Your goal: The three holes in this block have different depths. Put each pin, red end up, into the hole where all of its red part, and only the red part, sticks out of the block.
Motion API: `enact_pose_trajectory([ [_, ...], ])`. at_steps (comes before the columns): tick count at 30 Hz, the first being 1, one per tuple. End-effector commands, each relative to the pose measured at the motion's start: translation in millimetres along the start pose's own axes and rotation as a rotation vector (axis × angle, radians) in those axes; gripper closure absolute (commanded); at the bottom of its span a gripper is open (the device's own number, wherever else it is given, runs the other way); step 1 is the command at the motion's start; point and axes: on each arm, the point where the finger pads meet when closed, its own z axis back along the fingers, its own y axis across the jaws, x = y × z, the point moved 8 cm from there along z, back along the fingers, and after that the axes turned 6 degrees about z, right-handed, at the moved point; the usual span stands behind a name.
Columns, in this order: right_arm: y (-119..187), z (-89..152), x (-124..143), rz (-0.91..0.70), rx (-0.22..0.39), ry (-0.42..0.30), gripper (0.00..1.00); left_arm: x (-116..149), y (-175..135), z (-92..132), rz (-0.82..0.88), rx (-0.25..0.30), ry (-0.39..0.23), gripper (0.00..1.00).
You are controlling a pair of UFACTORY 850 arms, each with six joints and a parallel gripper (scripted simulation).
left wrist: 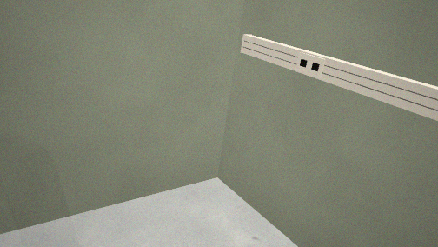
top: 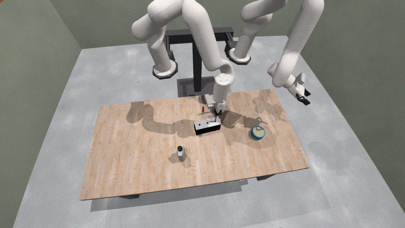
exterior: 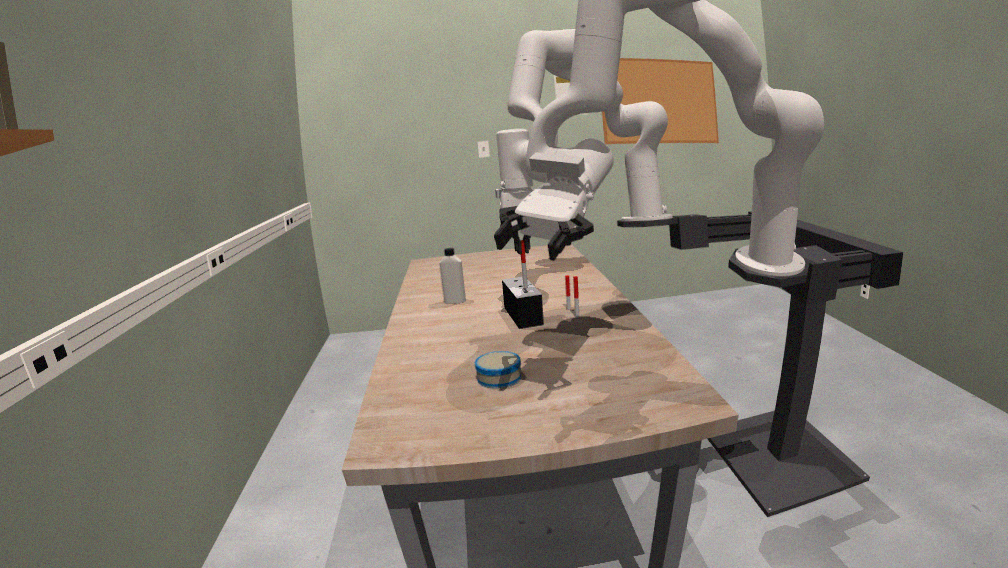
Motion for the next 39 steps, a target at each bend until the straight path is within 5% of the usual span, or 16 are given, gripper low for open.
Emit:
enact_pose_trajectory([
  [1, -0.8, 1.0, 0.3, 0.0, -0.002, -0.001, 1.0, -0.9, 0.6, -0.1, 0.001, 0.001, 0.002, 0.0],
  [39, -0.8, -3.0, 0.3, -0.001, -0.002, -0.001, 1.0, -0.9, 0.6, -0.1, 0.001, 0.001, 0.002, 0.0],
])
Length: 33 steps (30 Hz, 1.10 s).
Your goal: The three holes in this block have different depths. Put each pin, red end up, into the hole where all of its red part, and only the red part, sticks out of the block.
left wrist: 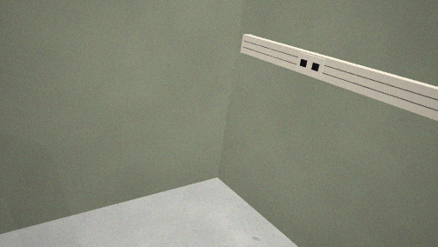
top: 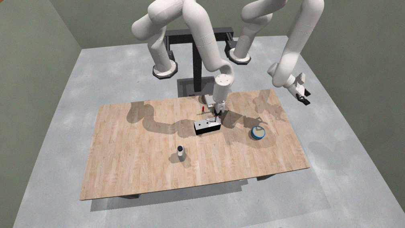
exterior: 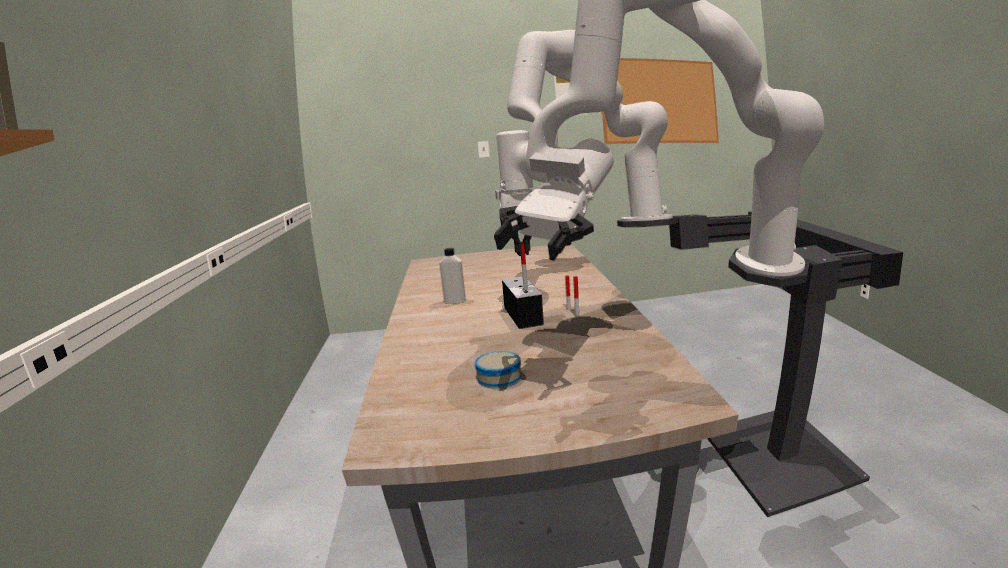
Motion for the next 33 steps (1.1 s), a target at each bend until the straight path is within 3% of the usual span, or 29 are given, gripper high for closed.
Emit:
enact_pose_trajectory([
  [1, -0.7, 0.9, 0.3, 0.0, -0.002, -0.001, 1.0, -0.9, 0.6, -0.1, 0.001, 0.001, 0.002, 0.0],
  [33, -0.7, -3.0, 0.4, 0.0, -0.002, -0.001, 1.0, -0.9, 0.6, -0.1, 0.001, 0.001, 0.002, 0.0],
])
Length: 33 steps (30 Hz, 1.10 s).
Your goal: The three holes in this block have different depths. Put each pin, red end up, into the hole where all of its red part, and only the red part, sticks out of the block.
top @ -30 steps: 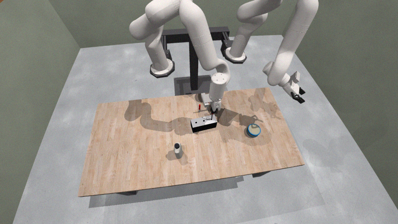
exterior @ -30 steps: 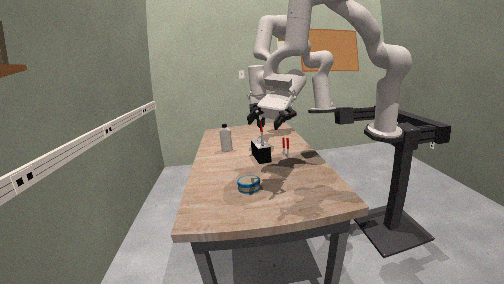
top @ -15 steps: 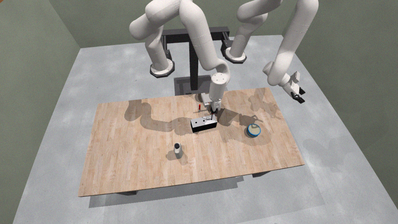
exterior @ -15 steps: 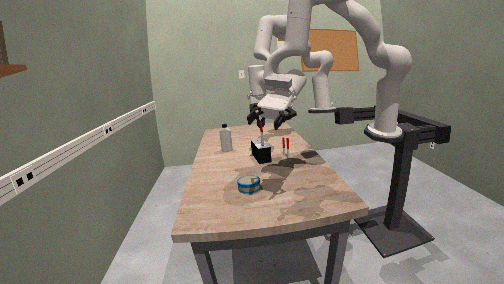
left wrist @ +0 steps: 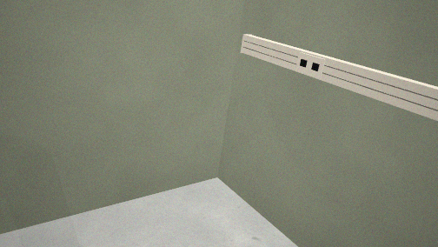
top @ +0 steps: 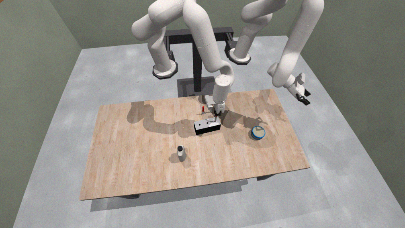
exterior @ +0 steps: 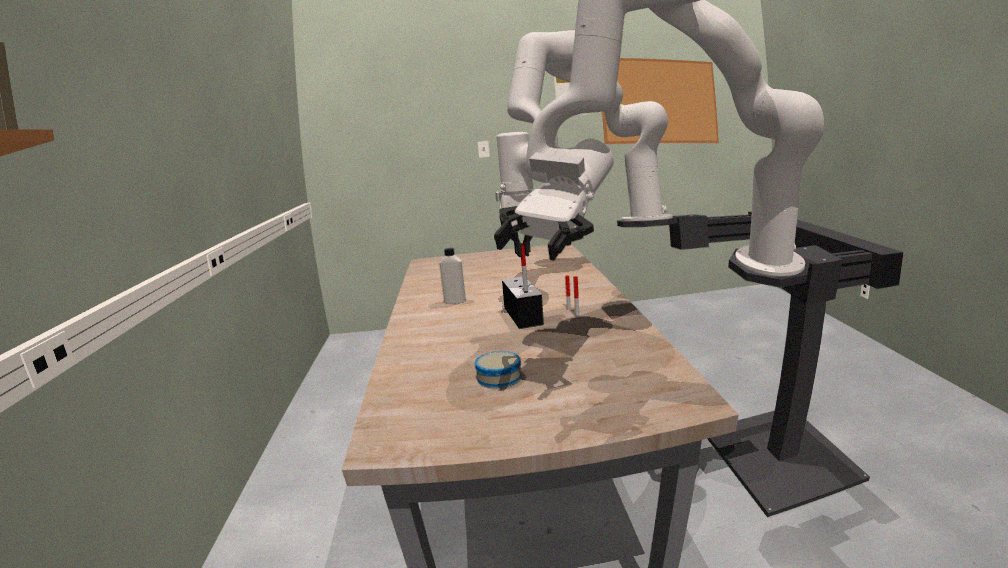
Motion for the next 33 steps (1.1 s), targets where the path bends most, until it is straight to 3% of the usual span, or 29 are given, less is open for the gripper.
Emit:
enact_pose_trajectory([
  [1, -0.7, 0.9, 0.3, 0.0, -0.002, -0.001, 1.0, -0.9, 0.6, -0.1, 0.001, 0.001, 0.002, 0.0],
  [33, -0.5, -3.0, 0.7, 0.001, -0.003, 0.001, 1.0, -0.9, 0.6, -0.1, 0.001, 0.001, 0.002, 0.0],
])
